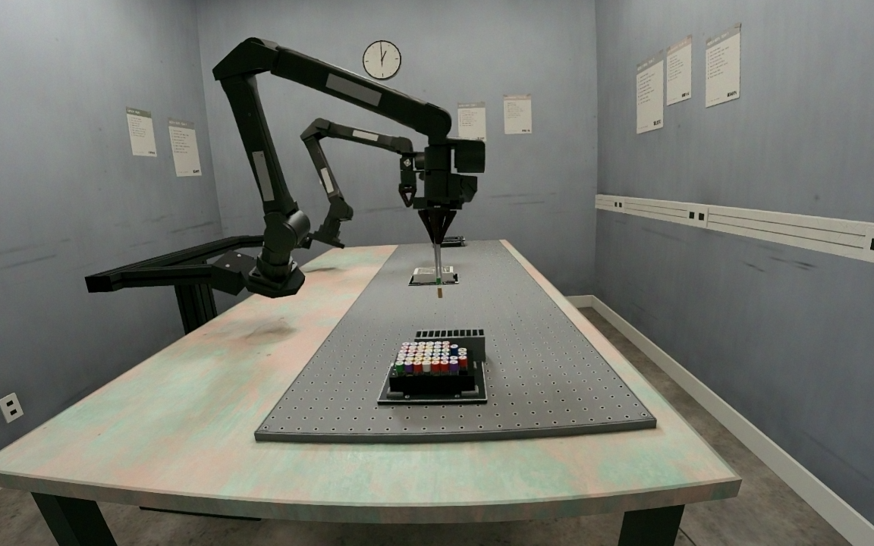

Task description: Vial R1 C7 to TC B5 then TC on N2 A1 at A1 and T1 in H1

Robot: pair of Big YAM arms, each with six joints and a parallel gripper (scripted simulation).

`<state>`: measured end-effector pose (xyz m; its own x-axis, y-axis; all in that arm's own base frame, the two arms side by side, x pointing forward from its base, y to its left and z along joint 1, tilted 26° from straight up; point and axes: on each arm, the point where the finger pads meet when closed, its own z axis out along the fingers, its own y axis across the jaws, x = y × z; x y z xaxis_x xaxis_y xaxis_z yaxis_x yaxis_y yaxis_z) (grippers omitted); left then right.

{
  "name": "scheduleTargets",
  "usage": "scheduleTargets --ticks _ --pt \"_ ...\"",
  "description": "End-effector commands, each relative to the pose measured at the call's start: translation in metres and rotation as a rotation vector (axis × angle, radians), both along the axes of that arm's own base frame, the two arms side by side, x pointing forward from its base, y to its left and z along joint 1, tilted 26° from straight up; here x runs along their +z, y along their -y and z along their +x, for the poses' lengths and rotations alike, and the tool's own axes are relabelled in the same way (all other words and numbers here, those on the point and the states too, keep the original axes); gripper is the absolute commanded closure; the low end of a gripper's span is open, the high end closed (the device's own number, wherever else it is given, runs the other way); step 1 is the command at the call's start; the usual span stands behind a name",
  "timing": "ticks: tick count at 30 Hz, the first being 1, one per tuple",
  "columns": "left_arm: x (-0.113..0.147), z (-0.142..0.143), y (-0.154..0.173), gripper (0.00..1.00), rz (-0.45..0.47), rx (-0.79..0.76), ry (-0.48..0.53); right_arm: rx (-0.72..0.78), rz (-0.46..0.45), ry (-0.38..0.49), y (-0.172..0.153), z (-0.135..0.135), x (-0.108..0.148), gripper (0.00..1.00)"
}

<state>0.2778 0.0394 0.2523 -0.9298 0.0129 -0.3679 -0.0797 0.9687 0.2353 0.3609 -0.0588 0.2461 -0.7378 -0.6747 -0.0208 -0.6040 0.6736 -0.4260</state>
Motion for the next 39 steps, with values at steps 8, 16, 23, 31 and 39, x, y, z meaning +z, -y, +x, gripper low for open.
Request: scheduleTargets --ticks 8,16,23,31,39 --pt "0.016 0.004 0.000 0.00 0.002 -0.014 0.036 -0.013 0.003 0.003 -0.016 0.003 -0.001 0.91" --pt "0.016 0.004 0.000 0.00 0.002 -0.014 0.036 -0.013 0.005 0.009 -0.029 0.003 -0.001 0.91" --pt "0.016 0.004 0.000 0.00 0.002 -0.014 0.036 -0.013 0.003 -0.005 -0.037 0.002 -0.011 0.91" --pt "0.016 0.004 0.000 0.00 0.002 -0.014 0.036 -0.013 0.003 -0.009 -0.050 0.001 -0.015 0.91" --pt "0.016 0.004 0.000 0.00 0.002 -0.014 0.036 -0.013 0.005 0.005 -0.060 0.002 -0.012 0.91"
